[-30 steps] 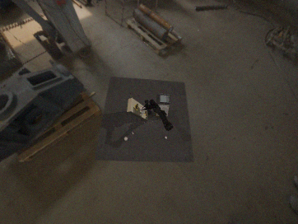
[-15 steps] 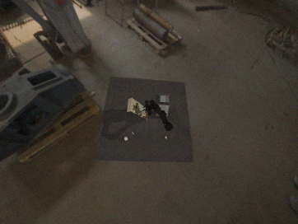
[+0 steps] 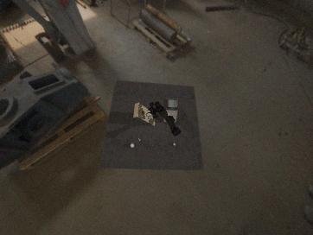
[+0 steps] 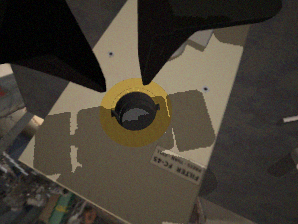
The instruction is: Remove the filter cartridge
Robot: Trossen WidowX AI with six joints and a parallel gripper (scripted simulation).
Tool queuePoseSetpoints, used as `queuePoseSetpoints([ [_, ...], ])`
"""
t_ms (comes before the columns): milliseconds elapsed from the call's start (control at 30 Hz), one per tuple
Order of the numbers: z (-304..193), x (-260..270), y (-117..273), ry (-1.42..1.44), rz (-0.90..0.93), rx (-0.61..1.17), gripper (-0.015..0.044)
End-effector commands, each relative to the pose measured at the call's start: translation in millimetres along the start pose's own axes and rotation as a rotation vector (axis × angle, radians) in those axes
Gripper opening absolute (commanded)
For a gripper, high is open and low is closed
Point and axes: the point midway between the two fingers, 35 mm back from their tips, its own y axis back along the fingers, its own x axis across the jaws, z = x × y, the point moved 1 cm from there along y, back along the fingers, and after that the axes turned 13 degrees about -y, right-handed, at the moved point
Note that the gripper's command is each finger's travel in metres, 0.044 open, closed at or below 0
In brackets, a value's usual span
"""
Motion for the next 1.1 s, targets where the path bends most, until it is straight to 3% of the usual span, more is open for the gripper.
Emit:
queuePoseSetpoints([
  [0, 11.0, -5.9, 6.6, 0.001, 0.002, 0.001, 0.0192],
  [267, 58.1, -23.8, 44.8, 0.007, -0.003, -0.003, 0.0402],
  [400, 22.5, -15.4, 27.4, -0.188, 0.019, 0.119, 0.0305],
  [600, -55.6, 17.2, 5.9, -0.578, 0.037, 0.431, 0.0305],
  [1067, -64.4, 19.9, -10.2, -0.588, 0.034, 0.442, 0.0305],
])
